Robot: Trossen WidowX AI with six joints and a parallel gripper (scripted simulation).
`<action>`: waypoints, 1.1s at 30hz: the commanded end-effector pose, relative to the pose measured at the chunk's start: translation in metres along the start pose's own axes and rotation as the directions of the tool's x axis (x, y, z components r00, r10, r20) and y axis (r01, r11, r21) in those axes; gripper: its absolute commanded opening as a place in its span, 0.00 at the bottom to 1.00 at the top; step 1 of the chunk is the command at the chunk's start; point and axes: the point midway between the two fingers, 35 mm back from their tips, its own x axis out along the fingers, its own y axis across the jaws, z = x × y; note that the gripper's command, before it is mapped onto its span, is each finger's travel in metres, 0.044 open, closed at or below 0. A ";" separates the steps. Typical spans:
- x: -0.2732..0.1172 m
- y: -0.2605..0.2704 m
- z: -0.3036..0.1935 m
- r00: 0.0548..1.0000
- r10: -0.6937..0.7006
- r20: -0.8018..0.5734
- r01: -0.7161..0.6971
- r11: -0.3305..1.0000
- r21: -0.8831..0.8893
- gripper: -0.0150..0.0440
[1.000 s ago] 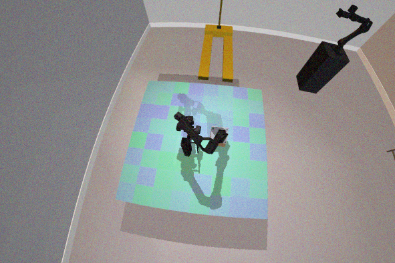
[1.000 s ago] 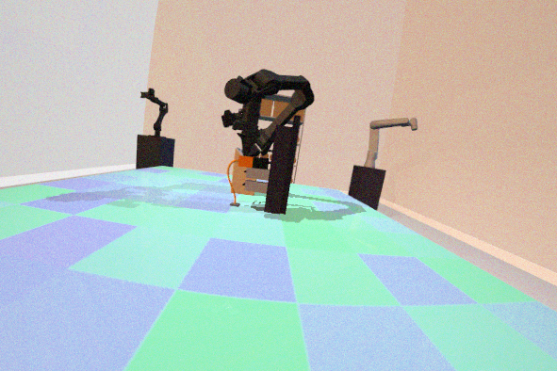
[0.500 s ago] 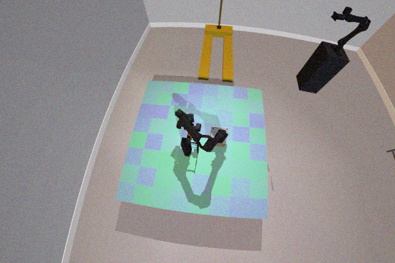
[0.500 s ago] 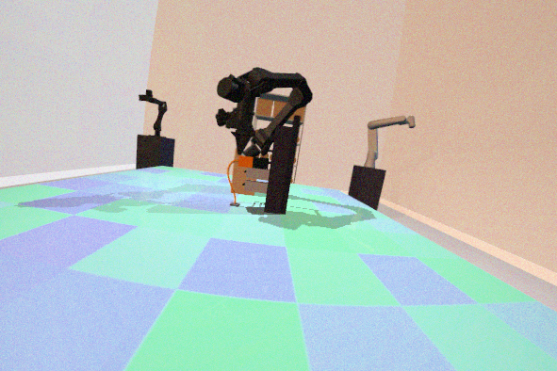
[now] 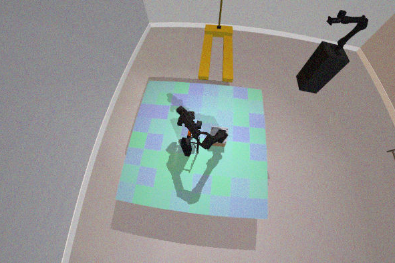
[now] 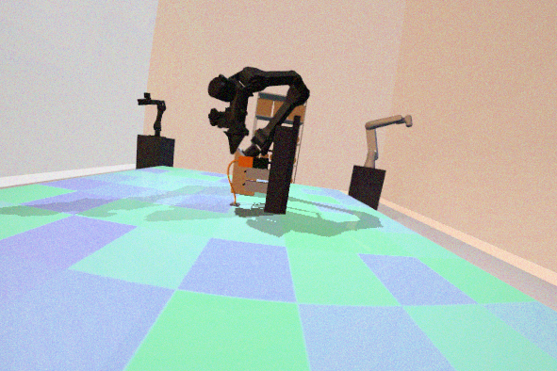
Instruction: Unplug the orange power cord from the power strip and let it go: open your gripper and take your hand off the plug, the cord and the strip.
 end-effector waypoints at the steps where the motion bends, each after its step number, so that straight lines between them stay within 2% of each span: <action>1: 0.002 -0.002 0.008 1.000 -0.006 0.003 0.006 1.000 -0.003 0.25; 19: 0.001 -0.003 0.035 1.000 -0.006 0.000 0.006 1.000 -0.003 0.25; 33: 0.001 -0.002 0.037 1.000 -0.006 -0.001 0.006 1.000 -0.003 0.25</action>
